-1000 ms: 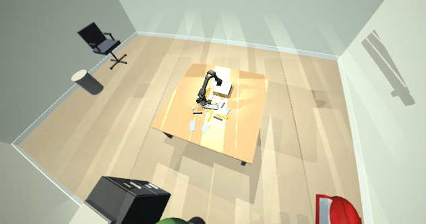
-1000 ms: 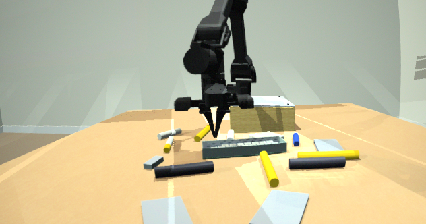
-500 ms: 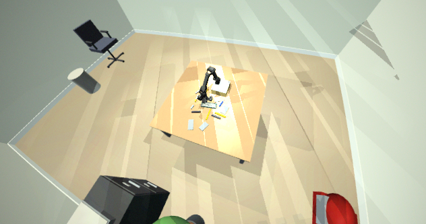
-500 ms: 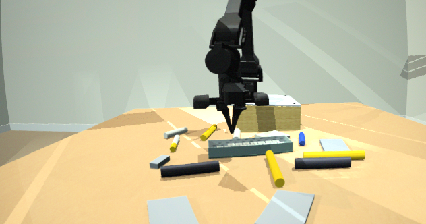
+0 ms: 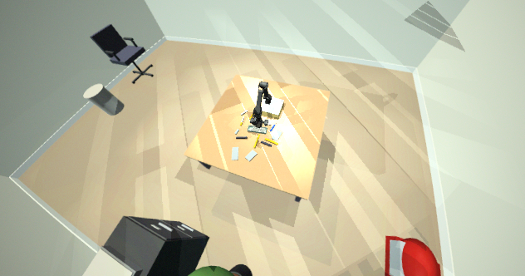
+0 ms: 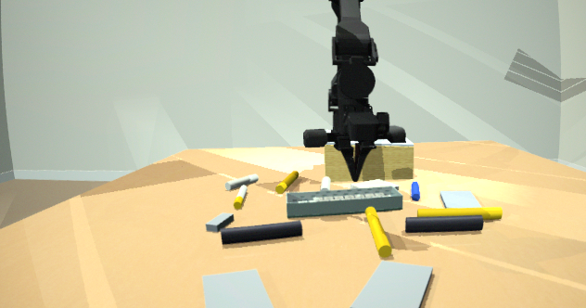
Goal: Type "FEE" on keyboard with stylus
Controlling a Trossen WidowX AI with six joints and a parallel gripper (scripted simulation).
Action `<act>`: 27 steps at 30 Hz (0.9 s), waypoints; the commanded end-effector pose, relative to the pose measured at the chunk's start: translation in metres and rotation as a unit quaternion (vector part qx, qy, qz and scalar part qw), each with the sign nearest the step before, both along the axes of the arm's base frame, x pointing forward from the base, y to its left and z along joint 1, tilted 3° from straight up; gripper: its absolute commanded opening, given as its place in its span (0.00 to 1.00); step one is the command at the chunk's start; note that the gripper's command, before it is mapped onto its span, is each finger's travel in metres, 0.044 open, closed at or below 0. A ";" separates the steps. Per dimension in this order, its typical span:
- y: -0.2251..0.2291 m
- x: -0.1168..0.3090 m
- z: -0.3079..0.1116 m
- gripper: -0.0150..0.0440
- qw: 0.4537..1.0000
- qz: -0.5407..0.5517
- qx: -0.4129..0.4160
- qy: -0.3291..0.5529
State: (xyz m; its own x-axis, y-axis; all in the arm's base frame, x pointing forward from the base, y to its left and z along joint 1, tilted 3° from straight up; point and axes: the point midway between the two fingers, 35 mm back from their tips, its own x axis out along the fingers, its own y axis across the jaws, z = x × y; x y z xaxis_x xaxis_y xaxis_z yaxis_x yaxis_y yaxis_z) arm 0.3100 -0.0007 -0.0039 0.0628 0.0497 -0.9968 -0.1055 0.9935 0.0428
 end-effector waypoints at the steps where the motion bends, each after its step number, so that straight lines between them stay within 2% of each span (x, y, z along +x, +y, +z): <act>1: 0.012 -0.005 -0.001 0.25 1.000 -0.005 0.000 0.002; 9: 0.012 -0.004 0.001 0.25 1.000 -0.005 0.000 0.002; 14: 0.009 -0.007 0.057 0.25 1.000 -0.005 0.000 0.002; 25: 0.009 -0.004 0.062 0.25 1.000 -0.007 0.001 -0.008; 27: 0.009 -0.005 0.061 0.34 1.000 -0.007 0.001 -0.006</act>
State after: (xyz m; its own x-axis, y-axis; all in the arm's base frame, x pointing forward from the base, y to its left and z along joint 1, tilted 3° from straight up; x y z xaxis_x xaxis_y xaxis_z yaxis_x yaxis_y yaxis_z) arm 0.3050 0.0086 0.0577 0.0761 0.0514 -0.9958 -0.0926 0.9947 0.0443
